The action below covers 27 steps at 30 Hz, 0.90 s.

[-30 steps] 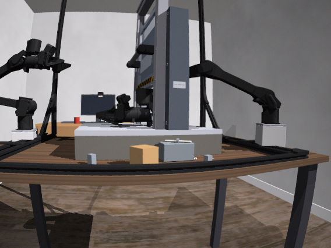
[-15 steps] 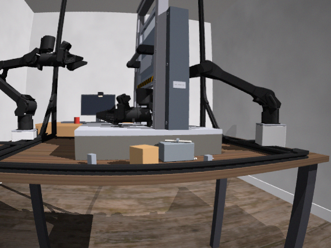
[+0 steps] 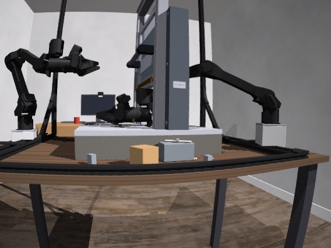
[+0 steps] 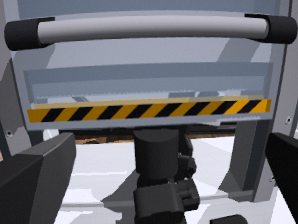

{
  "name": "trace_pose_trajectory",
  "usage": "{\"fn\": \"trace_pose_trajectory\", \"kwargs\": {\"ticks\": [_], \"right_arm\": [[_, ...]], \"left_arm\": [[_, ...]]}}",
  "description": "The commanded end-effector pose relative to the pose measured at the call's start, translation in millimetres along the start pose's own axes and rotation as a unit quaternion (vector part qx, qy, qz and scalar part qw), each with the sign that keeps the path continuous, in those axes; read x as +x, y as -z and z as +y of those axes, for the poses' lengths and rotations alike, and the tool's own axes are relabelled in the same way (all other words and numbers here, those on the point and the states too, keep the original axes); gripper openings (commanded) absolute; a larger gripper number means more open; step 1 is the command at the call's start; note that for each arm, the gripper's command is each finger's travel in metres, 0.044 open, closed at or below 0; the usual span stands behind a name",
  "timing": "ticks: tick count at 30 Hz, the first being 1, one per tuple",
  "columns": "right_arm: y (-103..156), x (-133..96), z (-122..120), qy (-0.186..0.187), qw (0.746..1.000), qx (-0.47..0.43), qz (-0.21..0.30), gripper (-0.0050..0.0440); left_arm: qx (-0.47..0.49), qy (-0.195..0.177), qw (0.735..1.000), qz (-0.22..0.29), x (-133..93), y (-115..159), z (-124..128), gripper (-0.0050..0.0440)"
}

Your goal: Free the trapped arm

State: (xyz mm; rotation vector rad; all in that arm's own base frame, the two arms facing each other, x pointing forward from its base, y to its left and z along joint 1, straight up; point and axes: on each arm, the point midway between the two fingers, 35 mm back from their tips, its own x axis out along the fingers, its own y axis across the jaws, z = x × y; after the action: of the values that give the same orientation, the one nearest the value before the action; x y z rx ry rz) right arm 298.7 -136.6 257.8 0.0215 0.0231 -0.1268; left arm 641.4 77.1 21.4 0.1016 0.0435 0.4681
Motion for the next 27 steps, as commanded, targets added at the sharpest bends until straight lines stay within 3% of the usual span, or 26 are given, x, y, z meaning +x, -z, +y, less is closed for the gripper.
{"fn": "trace_pose_trajectory", "kwargs": {"ticks": [1,11,21,24,27], "right_arm": [[21,7,-17,-0.015,1.000,-0.002,-0.002,0.0400],[47,10,-42,-0.034,0.999,-0.009,-0.011,0.0400],[51,10,-46,-0.037,0.999,-0.010,-0.012,0.0400],[46,26,-47,-0.037,0.999,-0.010,-0.012,0.0400],[34,65,-45,-0.037,0.999,-0.010,-0.012,0.0400]], "left_arm": [[0.005,0.000,1.000,0.000,0,-1,0,0.0400],[0.005,0.000,1.000,0.000,0,-1,0,0.0400],[0.005,0.000,1.000,0.000,0,-1,0,0.0400],[0.005,0.000,1.000,0.000,0,-1,0,0.0400],[0.005,0.000,1.000,0.000,0,-1,0,0.0400]]}}
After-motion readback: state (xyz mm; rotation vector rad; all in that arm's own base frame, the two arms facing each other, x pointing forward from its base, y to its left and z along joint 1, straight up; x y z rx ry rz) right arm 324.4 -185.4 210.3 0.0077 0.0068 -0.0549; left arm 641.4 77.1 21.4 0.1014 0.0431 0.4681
